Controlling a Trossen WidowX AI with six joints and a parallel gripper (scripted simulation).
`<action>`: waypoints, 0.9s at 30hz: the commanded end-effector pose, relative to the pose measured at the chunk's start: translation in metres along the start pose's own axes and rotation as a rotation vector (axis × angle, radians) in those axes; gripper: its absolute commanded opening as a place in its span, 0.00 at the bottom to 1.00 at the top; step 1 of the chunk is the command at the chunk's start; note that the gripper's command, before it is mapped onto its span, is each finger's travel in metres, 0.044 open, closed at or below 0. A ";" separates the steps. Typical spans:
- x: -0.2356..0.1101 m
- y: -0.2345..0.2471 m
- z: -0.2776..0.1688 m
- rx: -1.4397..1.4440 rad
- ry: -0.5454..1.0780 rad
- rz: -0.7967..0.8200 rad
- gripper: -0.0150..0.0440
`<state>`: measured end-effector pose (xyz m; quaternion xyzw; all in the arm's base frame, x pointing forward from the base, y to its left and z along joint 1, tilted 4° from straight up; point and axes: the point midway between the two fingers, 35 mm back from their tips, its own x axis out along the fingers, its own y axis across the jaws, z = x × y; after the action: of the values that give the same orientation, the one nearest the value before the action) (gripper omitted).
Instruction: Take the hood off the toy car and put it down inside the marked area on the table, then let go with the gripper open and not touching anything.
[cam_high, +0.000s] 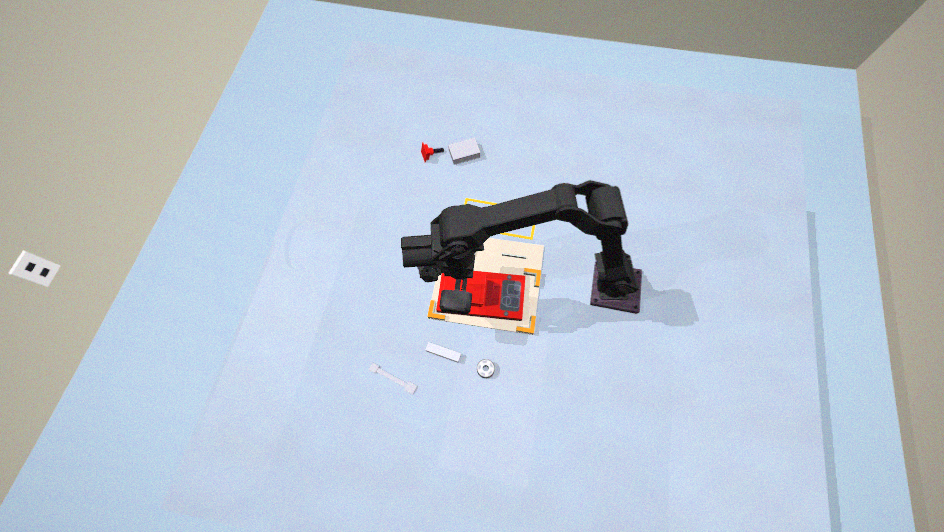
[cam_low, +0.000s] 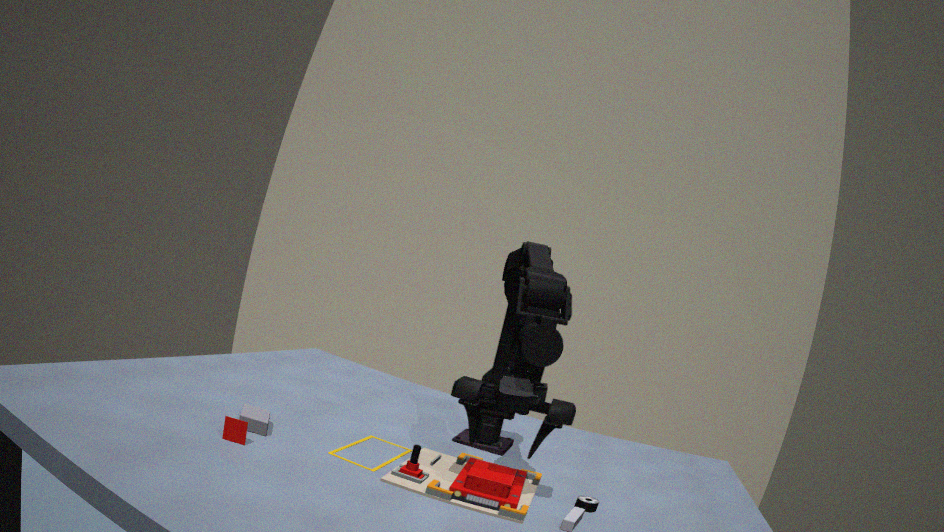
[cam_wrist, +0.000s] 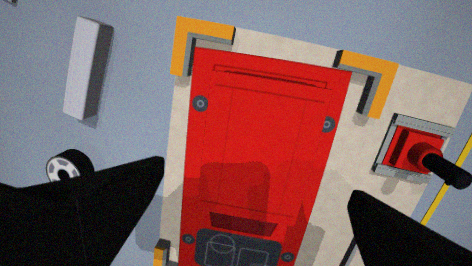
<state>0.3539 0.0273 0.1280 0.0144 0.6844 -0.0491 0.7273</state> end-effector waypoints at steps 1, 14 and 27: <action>0.005 -0.001 0.000 0.002 0.007 -0.005 1.00; 0.014 -0.001 -0.001 0.002 0.007 -0.005 1.00; 0.022 -0.001 -0.002 0.002 0.007 -0.005 1.00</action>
<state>0.3542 0.0265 0.1109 0.0152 0.6842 -0.0500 0.7275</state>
